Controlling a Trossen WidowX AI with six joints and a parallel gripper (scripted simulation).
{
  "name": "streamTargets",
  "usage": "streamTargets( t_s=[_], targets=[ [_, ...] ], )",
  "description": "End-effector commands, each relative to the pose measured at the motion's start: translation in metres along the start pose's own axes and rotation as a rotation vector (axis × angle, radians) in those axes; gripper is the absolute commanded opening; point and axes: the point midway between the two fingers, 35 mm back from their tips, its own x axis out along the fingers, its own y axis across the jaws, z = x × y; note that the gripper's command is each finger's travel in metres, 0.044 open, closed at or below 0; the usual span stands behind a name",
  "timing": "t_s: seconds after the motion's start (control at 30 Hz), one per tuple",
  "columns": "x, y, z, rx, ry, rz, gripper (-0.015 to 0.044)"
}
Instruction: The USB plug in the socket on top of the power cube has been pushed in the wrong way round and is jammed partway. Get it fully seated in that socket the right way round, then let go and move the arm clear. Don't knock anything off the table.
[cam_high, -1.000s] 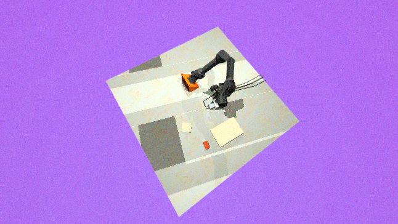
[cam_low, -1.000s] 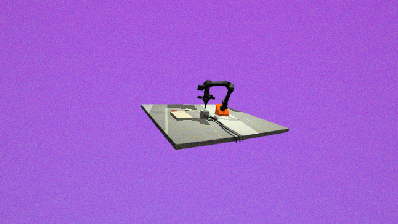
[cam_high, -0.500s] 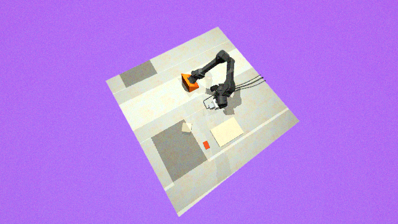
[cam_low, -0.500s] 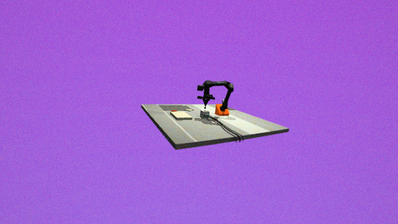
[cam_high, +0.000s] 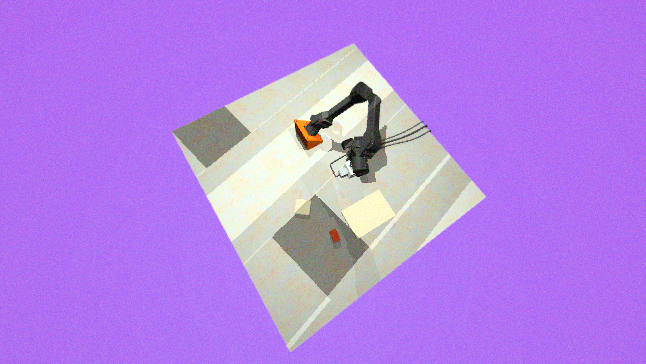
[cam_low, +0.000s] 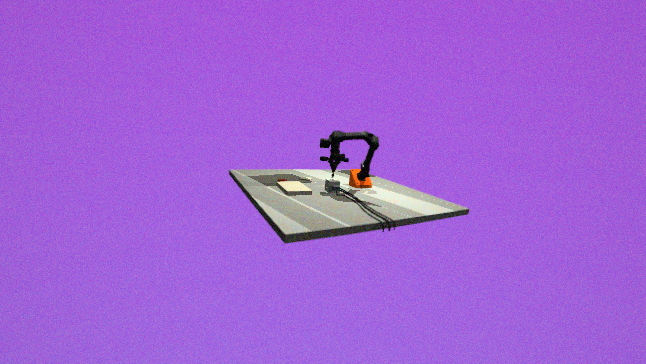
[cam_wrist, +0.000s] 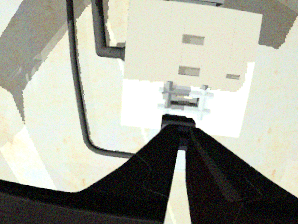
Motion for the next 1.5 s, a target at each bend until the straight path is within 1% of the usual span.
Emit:
streamTargets(
  t_s=[0.0, 1.47],
  targets=[
    [0.0004, -0.0013, 0.0005, -0.006, -0.007, -0.003, 0.0000],
    [0.0058, -0.0052, 0.0031, -0.009, -0.056, -0.004, 0.0000]
  ],
)
